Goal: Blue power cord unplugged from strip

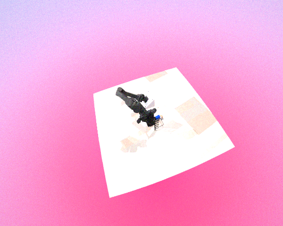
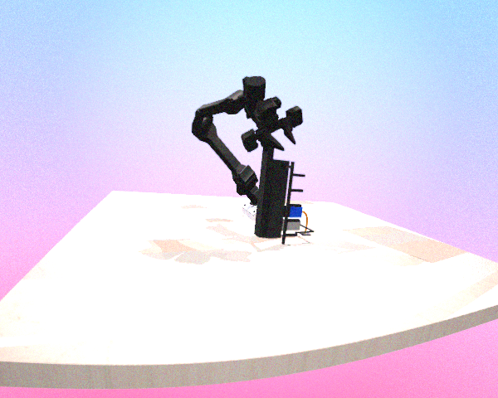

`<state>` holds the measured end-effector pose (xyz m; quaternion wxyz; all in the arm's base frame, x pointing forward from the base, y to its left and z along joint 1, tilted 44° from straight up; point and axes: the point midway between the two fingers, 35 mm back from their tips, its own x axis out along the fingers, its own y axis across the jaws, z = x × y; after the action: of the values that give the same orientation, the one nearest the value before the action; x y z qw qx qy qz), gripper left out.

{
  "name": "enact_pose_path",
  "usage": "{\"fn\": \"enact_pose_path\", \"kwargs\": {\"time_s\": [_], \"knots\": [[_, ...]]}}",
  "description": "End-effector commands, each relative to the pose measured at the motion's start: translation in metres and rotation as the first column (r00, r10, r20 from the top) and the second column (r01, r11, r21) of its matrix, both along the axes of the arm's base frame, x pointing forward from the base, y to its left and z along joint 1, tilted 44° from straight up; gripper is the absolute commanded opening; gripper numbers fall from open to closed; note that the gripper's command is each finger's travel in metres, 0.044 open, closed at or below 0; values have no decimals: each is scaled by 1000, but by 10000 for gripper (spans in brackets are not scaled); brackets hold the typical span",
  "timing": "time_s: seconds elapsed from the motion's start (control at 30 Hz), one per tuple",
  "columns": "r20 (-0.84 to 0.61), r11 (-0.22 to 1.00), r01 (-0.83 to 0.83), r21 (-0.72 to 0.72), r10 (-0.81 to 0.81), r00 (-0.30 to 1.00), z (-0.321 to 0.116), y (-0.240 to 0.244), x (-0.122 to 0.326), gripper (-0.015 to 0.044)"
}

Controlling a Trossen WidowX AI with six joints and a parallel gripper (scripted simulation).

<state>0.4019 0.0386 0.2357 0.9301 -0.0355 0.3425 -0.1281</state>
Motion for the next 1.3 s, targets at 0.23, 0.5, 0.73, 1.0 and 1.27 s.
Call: {"fn": "enact_pose_path", "kwargs": {"time_s": [0.23,0.5,0.73,1.0,1.27], "knots": [[-416,877,-402,-264,272,868,-88,66,-19,160],[-681,732,-639,-236,344,646,-153,86,-52,160],[-875,567,-804,-182,280,395,-190,73,-75,160],[-995,312,-945,93,68,-75,-230,36,-104,160],[-969,246,-939,239,-5,-248,-240,22,-112,160]]}}
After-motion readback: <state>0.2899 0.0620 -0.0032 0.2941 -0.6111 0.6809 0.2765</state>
